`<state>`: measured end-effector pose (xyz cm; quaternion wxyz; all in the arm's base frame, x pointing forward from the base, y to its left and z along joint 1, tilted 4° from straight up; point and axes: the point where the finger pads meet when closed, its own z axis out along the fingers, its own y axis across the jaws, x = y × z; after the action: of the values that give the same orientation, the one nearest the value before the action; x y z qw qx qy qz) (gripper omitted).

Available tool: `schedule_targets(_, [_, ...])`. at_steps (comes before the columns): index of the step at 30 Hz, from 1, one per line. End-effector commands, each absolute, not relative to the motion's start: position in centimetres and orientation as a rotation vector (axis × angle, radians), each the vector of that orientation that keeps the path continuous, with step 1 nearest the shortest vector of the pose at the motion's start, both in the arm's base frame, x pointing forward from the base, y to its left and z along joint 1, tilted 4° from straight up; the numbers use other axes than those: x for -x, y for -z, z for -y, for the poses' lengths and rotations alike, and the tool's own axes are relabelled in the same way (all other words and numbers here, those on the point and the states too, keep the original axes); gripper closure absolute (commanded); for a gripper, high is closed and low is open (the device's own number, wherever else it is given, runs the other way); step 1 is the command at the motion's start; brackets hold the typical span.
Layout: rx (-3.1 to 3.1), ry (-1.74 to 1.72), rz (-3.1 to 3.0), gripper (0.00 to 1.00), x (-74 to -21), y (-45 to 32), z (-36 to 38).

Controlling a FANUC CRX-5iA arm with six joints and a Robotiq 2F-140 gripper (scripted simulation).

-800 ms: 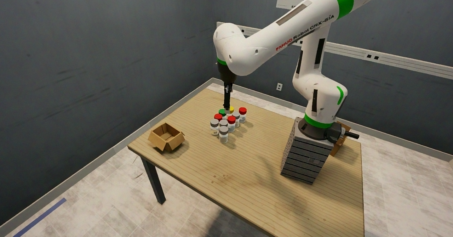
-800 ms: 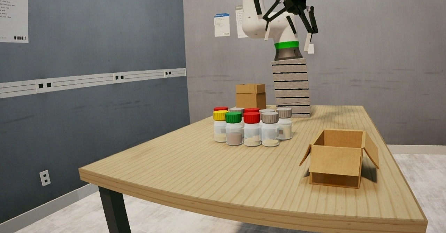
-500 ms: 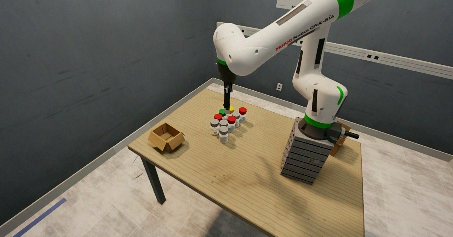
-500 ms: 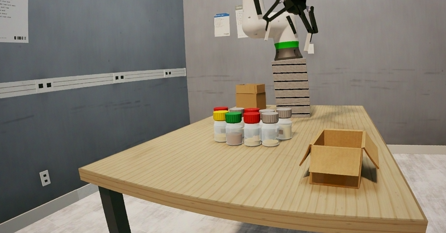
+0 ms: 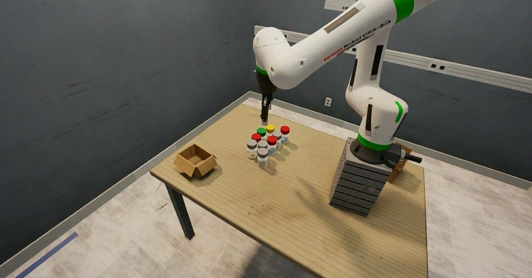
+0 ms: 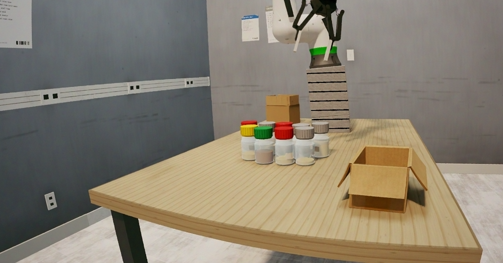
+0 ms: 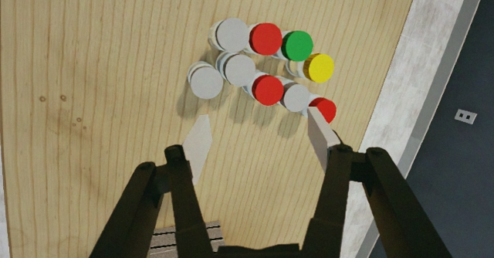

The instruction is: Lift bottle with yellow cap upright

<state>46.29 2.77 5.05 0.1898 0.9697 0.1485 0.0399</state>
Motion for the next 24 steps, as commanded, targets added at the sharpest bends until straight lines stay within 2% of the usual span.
schedule_targets(1, [-2.689,-0.235,-0.311,0.49,-49.8,-5.2,0.9])
schedule_targets(3, [-2.67,-0.288,-0.262,0.49,-51.3,-5.2,2.6])
schedule_targets(11, [-2.673,-0.294,-0.258,0.49,-51.2,-5.3,2.8])
schedule_targets(20, [-2.623,-0.495,-0.123,0.49,-55.7,-4.8,8.6])
schedule_targets(24, [-2.623,-0.495,-0.123,0.49,-55.7,-4.8,8.6])
